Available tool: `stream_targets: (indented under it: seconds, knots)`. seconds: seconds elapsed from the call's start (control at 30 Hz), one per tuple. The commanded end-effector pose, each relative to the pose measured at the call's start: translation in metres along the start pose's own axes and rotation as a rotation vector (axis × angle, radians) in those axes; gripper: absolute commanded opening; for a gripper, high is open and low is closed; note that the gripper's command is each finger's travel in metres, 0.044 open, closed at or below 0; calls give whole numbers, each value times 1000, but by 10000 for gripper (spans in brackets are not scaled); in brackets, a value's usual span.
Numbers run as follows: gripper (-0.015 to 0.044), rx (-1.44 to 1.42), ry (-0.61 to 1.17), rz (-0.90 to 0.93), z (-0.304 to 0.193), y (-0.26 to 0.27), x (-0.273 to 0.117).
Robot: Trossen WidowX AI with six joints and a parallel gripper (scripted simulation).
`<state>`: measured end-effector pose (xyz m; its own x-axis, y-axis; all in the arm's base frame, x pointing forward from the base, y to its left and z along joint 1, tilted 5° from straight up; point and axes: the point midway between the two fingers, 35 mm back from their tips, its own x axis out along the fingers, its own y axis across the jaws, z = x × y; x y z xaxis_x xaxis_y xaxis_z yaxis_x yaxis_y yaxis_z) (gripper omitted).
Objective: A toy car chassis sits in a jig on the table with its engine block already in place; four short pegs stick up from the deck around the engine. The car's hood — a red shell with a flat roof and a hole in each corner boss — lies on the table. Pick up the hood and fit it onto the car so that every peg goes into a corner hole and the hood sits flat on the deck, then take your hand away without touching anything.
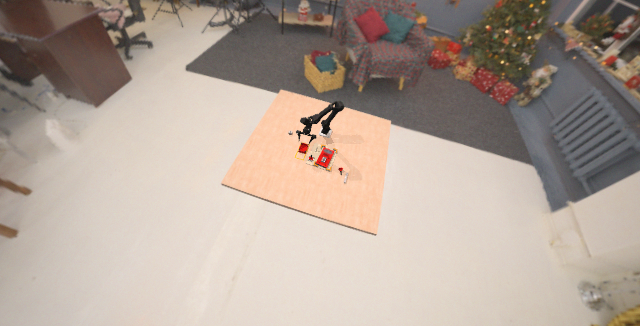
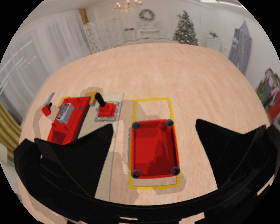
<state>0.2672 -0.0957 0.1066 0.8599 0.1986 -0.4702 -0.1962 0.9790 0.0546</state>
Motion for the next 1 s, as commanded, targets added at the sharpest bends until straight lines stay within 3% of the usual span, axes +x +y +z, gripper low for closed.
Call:
stream_targets:
  seconds: [0.0, 0.97]
  knots:
    - [440, -13, -38, 5, -1, 3, -3]
    - [440, -18, -41, 3, -16, -1, 10]
